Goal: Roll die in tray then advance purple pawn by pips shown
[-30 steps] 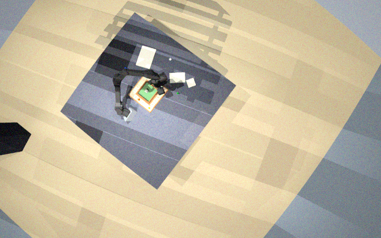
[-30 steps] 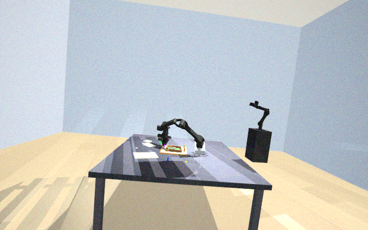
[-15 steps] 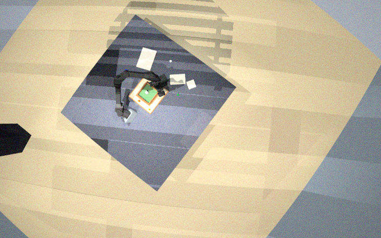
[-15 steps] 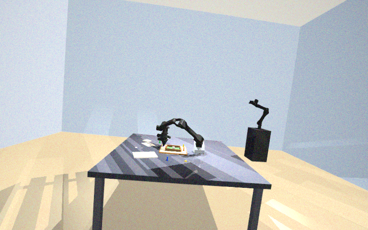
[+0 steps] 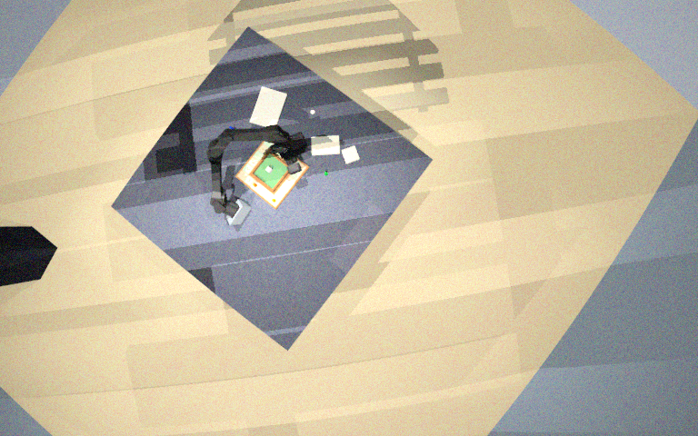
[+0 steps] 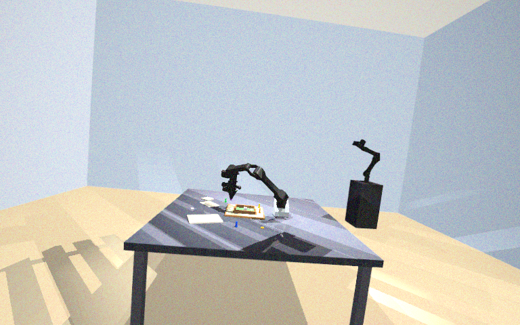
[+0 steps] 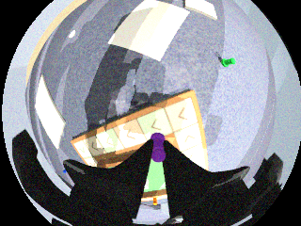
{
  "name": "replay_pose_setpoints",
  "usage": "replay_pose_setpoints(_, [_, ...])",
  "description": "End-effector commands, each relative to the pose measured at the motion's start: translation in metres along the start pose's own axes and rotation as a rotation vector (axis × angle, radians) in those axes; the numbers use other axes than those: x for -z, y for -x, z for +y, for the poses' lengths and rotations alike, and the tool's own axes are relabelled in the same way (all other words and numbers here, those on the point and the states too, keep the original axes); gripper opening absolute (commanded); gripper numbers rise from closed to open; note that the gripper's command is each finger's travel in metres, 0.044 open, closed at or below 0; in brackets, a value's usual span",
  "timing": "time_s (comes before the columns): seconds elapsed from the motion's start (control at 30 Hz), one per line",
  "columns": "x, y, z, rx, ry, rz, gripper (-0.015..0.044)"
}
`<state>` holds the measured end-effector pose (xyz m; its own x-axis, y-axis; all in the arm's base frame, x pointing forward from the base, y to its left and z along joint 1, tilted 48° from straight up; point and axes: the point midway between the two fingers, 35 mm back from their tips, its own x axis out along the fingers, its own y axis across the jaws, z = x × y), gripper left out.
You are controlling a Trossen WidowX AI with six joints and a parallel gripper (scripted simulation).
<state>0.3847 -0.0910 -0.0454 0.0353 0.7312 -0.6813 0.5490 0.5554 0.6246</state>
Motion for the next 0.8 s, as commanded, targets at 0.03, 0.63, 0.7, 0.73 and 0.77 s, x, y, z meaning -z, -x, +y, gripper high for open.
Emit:
replay_pose_setpoints(0.03, [0.0, 0.026, 0.0, 0.004, 0.003, 0.001, 0.0])
replay_pose_setpoints(0.63, [0.021, 0.067, 0.02, 0.007, 0.001, 0.001, 0.0])
replay_pose_setpoints(0.7, [0.026, 0.064, 0.027, 0.008, 0.0, 0.0, 0.0])
replay_pose_setpoints(0.73, [0.029, 0.063, 0.031, 0.009, 0.0, -0.001, 0.0])
replay_pose_setpoints(0.77, [0.031, 0.062, 0.034, 0.009, -0.001, -0.001, 0.0])
